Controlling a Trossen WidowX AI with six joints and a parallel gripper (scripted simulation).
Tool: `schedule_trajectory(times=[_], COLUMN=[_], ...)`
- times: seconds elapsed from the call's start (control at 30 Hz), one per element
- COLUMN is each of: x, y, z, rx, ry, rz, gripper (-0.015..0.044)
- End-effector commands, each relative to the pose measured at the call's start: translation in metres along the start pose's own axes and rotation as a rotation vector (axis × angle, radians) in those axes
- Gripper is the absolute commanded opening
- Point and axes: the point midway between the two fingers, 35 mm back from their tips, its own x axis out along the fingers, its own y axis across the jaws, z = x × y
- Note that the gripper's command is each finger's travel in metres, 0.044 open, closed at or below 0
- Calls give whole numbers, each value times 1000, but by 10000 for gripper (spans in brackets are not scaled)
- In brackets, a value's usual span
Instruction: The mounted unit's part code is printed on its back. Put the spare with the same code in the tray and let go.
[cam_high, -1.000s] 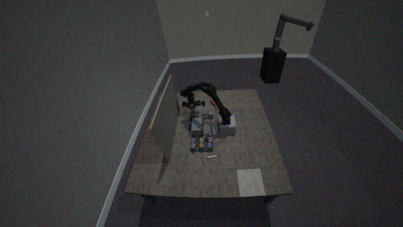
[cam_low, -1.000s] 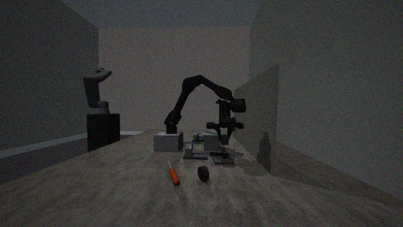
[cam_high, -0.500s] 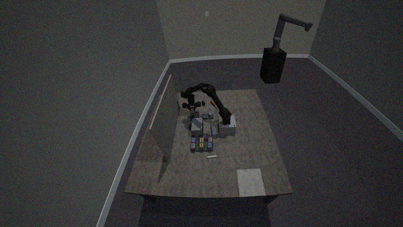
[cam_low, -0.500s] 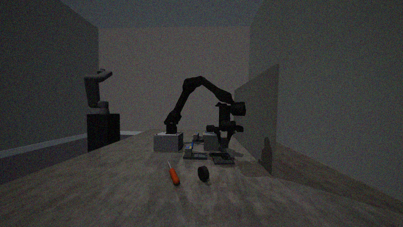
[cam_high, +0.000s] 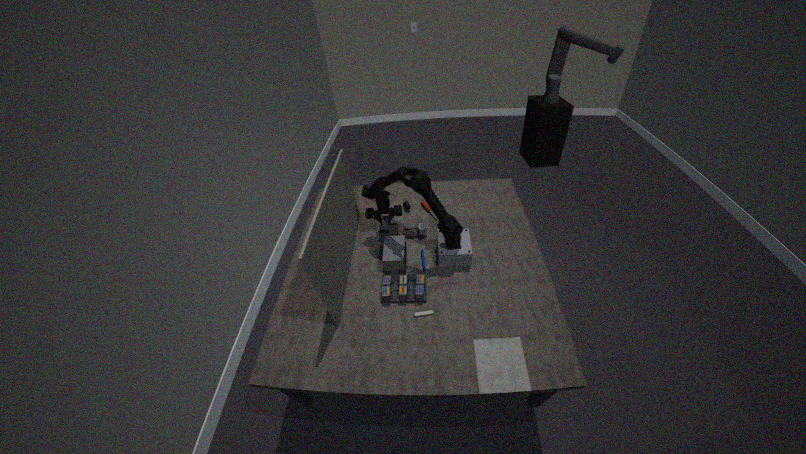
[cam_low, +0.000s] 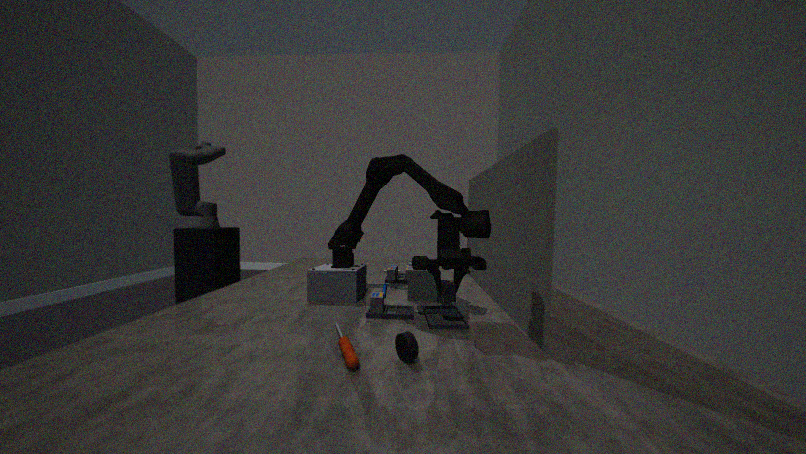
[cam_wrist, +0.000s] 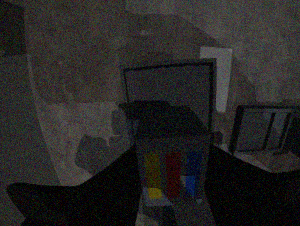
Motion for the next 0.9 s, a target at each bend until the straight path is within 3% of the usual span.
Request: schedule_trajectory(times=[0.0,0.87], x=[8,35], y=[-2,-6], z=[-2,-5], rx=[6,6], ry=[10,10], rz=[-7,-7], gripper=[0,0])
